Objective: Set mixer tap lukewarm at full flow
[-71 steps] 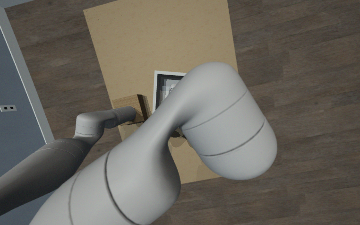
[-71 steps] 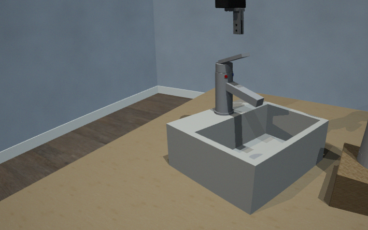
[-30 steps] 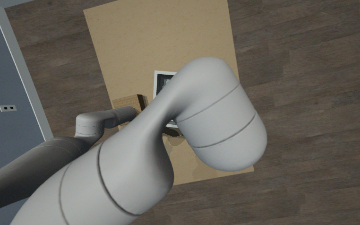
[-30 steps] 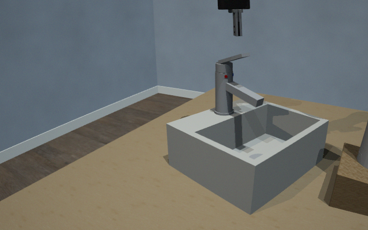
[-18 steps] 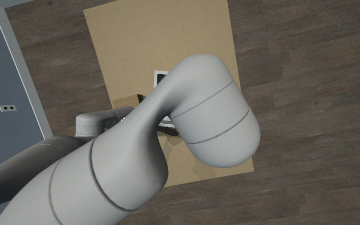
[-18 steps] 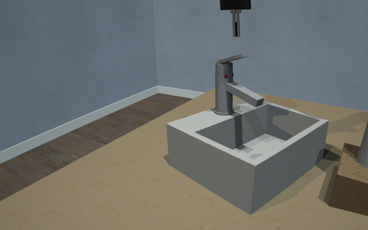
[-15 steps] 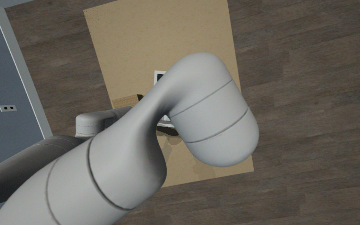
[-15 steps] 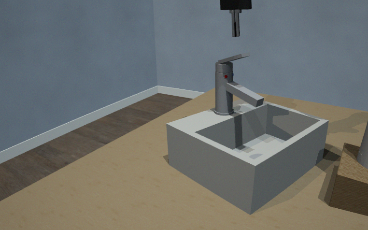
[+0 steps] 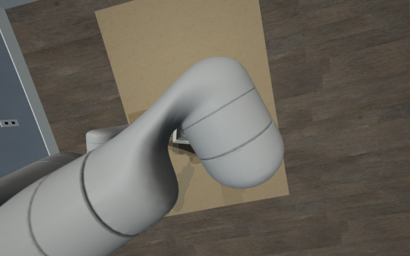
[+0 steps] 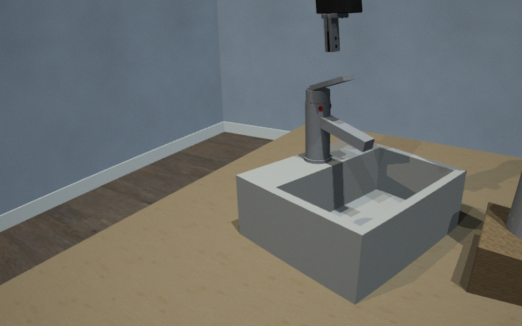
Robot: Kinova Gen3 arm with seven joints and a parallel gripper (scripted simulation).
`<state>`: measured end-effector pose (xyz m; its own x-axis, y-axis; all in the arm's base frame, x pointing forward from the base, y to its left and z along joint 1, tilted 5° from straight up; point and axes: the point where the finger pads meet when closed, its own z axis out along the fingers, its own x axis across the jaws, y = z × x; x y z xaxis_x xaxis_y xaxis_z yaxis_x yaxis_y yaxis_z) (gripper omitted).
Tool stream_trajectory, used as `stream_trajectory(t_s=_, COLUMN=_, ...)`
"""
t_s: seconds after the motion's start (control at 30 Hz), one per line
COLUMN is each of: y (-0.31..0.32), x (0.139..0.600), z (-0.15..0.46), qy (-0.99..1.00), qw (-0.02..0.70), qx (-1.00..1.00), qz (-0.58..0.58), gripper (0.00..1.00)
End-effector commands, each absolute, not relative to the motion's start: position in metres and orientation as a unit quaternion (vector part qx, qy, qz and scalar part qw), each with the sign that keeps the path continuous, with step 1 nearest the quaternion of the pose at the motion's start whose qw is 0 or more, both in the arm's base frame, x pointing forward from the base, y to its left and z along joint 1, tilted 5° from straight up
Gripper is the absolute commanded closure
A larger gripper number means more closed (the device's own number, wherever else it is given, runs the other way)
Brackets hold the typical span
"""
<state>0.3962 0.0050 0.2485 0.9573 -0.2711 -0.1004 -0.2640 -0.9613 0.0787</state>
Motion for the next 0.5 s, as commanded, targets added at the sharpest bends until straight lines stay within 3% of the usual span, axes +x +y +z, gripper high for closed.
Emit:
stream_trajectory(t_s=0.0, y=0.0070, x=0.3968, z=0.2505, qy=-0.166, qw=0.036, qx=0.984, qz=-0.052, gripper=1.00)
stream_trajectory(t_s=0.47, y=0.0026, x=0.3996, z=0.2532, qy=-0.408, qw=0.046, qx=0.911, qz=-0.040, gripper=1.00)
